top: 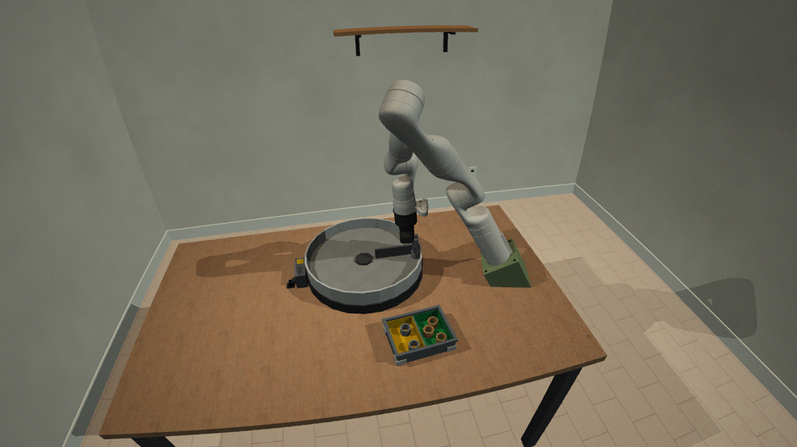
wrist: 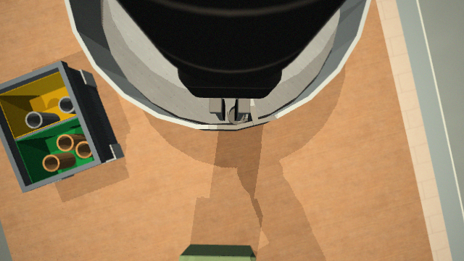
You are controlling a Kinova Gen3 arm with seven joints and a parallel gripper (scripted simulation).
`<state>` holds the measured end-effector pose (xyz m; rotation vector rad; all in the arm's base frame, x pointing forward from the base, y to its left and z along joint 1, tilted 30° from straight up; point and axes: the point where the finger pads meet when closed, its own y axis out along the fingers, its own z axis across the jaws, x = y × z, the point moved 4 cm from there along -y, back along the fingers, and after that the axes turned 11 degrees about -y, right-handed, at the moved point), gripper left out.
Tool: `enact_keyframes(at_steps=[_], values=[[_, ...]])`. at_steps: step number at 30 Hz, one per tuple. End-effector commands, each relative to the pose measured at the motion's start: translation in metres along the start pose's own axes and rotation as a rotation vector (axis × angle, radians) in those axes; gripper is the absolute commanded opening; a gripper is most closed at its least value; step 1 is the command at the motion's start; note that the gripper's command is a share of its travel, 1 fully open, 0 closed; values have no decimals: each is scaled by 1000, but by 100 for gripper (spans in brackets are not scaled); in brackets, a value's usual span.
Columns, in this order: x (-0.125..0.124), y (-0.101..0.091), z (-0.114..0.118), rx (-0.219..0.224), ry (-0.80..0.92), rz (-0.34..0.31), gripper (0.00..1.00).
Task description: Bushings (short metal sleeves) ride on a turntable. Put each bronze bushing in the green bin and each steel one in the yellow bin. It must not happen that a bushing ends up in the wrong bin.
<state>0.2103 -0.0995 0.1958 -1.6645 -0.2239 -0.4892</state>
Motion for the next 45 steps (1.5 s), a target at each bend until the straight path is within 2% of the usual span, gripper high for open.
enact_keyframes(at_steps=[1, 2, 3, 35, 45], values=[[-3, 0, 0, -20, 1, -62, 40], [-3, 0, 0, -20, 1, -62, 40], [0, 1, 0, -1, 0, -3, 40], [-2, 27, 0, -20, 1, -62, 40], [-2, 27, 0, -20, 1, -62, 40]])
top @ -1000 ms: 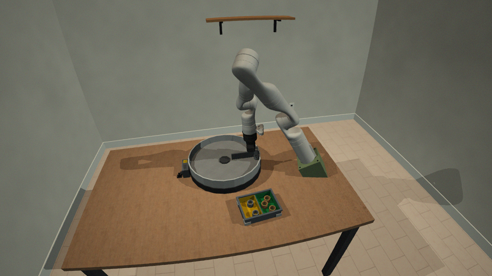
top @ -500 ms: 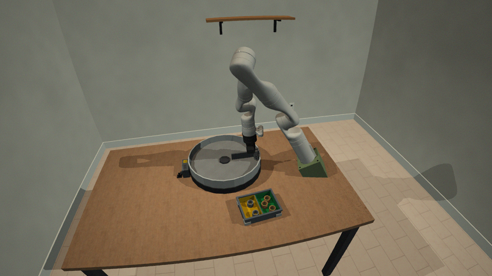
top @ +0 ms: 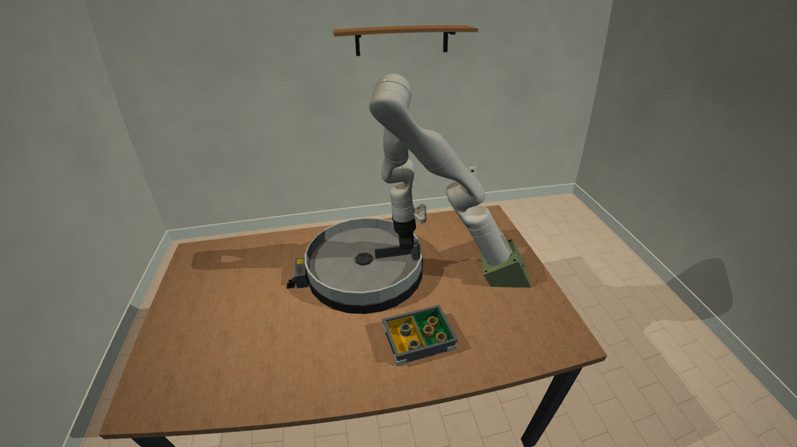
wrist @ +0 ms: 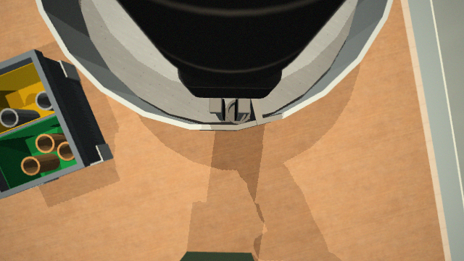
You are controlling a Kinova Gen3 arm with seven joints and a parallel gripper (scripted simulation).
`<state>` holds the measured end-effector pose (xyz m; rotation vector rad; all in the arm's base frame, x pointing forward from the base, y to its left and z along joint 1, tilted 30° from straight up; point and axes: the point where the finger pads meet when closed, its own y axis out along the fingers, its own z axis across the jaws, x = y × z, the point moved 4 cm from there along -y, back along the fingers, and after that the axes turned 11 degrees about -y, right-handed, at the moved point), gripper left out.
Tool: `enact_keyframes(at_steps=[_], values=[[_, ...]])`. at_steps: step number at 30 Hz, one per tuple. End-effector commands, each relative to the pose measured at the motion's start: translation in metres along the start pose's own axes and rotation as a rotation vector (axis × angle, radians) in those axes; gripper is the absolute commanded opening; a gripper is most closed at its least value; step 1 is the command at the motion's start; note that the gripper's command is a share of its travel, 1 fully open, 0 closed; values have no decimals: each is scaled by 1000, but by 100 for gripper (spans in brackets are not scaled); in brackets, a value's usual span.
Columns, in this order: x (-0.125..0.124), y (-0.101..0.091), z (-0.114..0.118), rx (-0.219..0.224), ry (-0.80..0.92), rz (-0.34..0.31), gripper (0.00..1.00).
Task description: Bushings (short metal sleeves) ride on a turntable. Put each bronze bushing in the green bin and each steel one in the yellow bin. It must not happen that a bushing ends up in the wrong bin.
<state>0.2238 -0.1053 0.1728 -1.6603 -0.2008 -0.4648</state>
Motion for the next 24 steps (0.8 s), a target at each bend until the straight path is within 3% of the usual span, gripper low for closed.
enact_keyframes(at_steps=[1, 7, 10, 11, 15, 18, 19, 24], values=[[-1, 0, 0, -5, 1, -19, 40], [-4, 0, 1, -25, 2, -91, 40], [-4, 0, 1, -25, 2, -91, 40], [-1, 0, 0, -4, 2, -19, 40], [-4, 0, 1, -25, 2, -91, 40], [-4, 0, 1, -25, 2, -91, 40], [0, 0, 0, 2, 3, -2, 0], [0, 0, 0, 2, 3, -2, 0]])
